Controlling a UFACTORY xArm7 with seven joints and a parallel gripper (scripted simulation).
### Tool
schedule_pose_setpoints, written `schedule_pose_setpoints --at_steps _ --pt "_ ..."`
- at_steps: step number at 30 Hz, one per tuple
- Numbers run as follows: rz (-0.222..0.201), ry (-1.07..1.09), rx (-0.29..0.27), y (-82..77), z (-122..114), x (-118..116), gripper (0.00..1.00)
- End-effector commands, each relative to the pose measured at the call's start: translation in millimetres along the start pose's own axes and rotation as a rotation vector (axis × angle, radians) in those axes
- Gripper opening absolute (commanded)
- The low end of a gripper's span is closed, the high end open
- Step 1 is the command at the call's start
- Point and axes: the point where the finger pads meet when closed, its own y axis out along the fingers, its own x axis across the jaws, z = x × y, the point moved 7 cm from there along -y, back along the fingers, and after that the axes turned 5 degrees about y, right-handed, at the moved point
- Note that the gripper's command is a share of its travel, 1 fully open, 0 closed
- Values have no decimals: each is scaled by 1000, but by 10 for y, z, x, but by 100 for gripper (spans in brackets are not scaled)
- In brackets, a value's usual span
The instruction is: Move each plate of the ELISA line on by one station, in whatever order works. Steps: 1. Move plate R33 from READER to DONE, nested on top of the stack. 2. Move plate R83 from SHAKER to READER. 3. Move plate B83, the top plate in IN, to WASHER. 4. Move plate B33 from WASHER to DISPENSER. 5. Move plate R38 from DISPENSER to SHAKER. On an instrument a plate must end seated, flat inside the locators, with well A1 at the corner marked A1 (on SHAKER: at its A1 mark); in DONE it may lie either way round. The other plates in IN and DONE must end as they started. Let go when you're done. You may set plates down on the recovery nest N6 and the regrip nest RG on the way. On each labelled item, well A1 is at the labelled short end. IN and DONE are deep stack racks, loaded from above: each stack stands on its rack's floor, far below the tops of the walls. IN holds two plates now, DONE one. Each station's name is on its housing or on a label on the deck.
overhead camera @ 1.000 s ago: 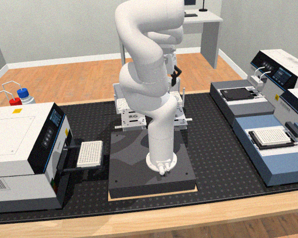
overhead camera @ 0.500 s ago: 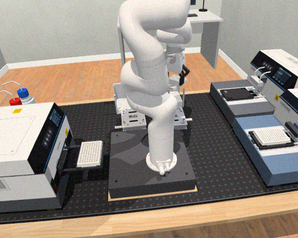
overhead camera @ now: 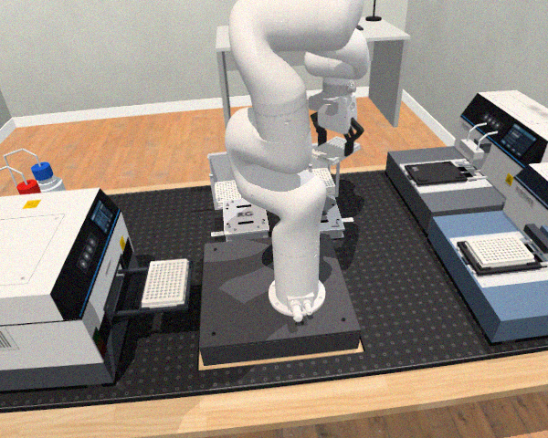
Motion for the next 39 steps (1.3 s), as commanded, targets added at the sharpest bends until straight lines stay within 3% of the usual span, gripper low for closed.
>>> schedule_pose_setpoints --at_steps 1,39 --pt "-2 43 -3 -13 -119 -61 0" --pt "-2 292 -4 -16 -1047 -629 0"
